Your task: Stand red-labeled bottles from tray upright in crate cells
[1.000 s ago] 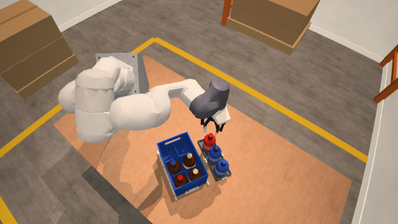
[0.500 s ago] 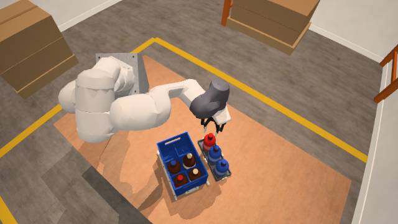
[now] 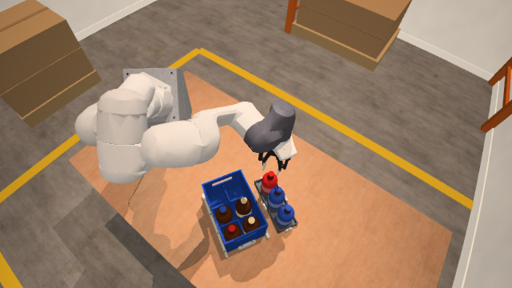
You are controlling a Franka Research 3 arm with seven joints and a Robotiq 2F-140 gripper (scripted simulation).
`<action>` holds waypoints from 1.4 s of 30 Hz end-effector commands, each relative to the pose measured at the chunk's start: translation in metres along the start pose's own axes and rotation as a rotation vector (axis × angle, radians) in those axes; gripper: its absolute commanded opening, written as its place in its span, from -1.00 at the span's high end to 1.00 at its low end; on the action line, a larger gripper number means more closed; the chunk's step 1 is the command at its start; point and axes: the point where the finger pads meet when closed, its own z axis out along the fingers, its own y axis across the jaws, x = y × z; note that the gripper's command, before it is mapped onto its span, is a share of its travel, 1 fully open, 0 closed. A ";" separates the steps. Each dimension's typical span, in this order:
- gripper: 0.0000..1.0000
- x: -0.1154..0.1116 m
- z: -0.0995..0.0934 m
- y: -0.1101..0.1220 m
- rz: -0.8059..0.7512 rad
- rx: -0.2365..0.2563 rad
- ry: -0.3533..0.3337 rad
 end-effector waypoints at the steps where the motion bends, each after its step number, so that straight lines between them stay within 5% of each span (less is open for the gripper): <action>1: 0.24 0.001 0.001 -0.001 0.002 0.002 0.001; 42: 0.24 0.001 0.005 -0.001 0.002 0.002 0.001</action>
